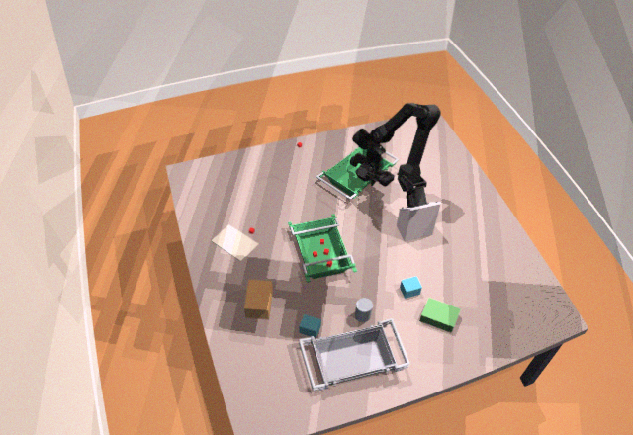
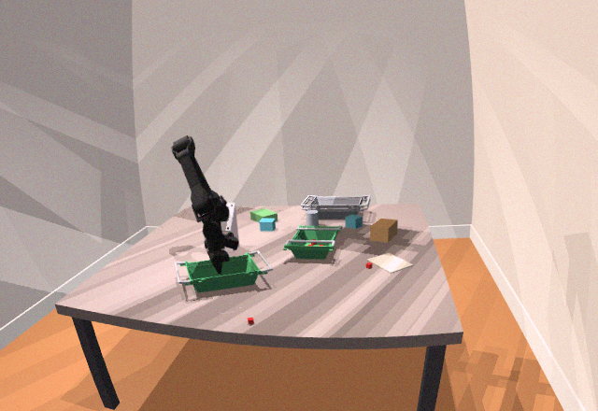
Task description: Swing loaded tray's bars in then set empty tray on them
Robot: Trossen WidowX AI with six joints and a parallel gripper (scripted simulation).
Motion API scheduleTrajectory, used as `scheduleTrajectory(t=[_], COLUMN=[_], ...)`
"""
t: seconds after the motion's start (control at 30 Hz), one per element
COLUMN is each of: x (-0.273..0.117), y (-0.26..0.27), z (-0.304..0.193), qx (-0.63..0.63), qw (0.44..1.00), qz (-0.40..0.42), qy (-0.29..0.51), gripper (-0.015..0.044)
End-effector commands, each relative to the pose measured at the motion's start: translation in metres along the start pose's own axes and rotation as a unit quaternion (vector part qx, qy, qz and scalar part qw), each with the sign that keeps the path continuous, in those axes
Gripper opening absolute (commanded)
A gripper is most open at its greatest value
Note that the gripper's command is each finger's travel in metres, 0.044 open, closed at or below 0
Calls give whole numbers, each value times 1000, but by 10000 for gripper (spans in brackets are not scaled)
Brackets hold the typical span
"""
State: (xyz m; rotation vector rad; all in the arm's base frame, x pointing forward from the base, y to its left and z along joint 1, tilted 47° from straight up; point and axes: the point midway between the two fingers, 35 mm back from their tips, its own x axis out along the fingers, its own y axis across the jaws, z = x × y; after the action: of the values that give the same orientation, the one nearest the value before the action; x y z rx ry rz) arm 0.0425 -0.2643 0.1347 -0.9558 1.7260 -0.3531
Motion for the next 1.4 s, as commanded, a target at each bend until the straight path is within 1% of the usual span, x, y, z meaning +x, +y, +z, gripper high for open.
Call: scheduleTrajectory(t=[0.0, 0.5, 0.87, 1.37], x=[-4, -76, -85, -139], y=[2, 1, -2, -34], z=[2, 1, 0, -6], qx=[-3, -2, -2, 0], qw=[1000, 1000, 1000, 1000], qz=[6, 6, 7, 12], qy=[-2, -3, -4, -7], gripper=[0, 0, 0, 0])
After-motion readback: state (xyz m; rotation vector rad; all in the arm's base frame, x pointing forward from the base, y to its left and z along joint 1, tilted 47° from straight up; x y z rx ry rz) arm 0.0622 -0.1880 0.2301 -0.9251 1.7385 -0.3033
